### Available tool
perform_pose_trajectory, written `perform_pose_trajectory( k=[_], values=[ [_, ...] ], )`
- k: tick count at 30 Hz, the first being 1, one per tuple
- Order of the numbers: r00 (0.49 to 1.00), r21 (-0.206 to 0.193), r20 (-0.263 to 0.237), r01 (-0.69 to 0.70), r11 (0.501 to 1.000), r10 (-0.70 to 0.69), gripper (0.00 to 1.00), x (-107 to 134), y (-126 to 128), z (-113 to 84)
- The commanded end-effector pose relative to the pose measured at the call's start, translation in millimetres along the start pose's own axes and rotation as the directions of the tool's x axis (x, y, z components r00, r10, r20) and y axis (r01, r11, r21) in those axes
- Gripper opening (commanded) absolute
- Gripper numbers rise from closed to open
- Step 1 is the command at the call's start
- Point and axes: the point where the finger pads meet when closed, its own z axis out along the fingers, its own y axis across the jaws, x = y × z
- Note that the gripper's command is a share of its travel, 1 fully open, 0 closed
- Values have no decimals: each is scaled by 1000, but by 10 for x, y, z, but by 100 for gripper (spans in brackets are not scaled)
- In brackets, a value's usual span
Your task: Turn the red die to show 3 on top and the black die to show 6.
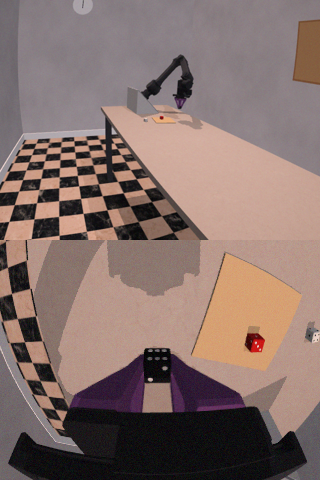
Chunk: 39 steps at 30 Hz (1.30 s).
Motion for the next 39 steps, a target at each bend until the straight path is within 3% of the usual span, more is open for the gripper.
perform_pose_trajectory(
  k=[1, 4, 8, 15, 20, 24, 29, 33, 37, 39],
  values=[
    [998, -1, 27, 58, 998, -58, 15, -148, 62, -330],
    [998, -1, 23, 53, 999, -53, 15, -148, 45, -377],
    [998, -4, -14, 64, 998, -64, 15, -34, 98, -246],
    [999, -4, 1, 46, 999, -46, 15, -58, 35, -301],
    [997, -3, -6, -72, 997, 72, 15, -136, 51, -146],
    [993, -3, 9, -122, 993, 122, 15, -166, -19, -185],
    [993, 0, 27, -117, 993, 117, 15, -65, 3, -189],
    [989, 1, 110, -103, 995, 102, 15, -48, 56, -142],
    [952, -1, 291, -102, 995, 98, 15, -51, 62, -147],
    [933, -1, 345, -102, 995, 96, 15, -52, 63, -147]
  ],
)
